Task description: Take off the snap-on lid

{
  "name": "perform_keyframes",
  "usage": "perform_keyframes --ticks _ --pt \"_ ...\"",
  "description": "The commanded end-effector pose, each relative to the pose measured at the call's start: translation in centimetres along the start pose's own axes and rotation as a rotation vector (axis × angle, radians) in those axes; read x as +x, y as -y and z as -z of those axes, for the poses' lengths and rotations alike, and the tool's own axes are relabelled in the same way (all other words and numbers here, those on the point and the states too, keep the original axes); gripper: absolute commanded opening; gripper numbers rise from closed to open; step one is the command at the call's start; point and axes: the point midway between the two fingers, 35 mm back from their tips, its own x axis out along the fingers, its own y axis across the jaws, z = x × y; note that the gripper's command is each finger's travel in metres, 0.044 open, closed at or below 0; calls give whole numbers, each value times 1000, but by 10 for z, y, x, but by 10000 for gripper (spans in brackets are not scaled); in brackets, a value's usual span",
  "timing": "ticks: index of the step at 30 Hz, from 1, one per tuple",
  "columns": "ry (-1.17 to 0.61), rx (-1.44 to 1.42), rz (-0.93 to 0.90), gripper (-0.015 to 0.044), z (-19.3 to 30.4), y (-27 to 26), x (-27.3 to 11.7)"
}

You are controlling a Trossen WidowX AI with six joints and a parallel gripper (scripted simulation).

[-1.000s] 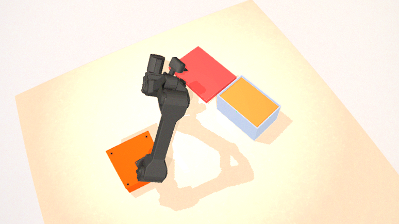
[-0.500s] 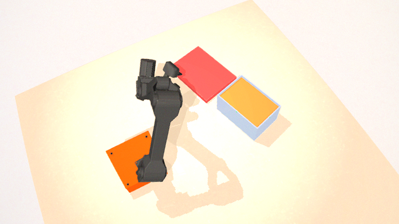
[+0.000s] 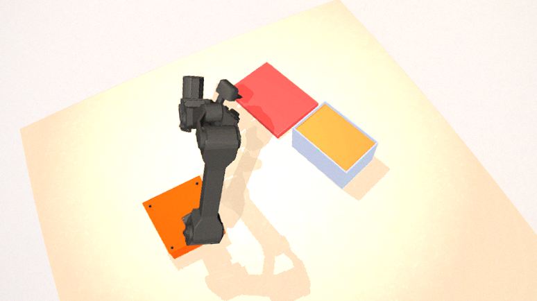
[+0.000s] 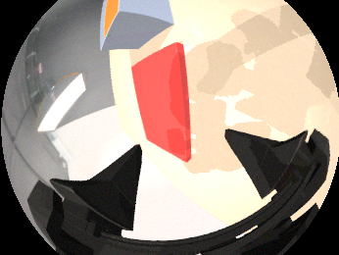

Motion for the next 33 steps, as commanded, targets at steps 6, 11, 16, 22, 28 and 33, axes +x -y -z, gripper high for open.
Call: perform_keyframes --ticks 6,11,16,22,28,33 --pt "2 4 -1 440 0 -10 -16" --pt "2 4 0 440 0 -15 -25" --pt "1 4 0 440 1 -19 -34" --pt "0 4 1 440 1 -25 -45" --pt "0 4 1 440 1 -31 -55" --pt "0 4 1 440 0 -29 -51"
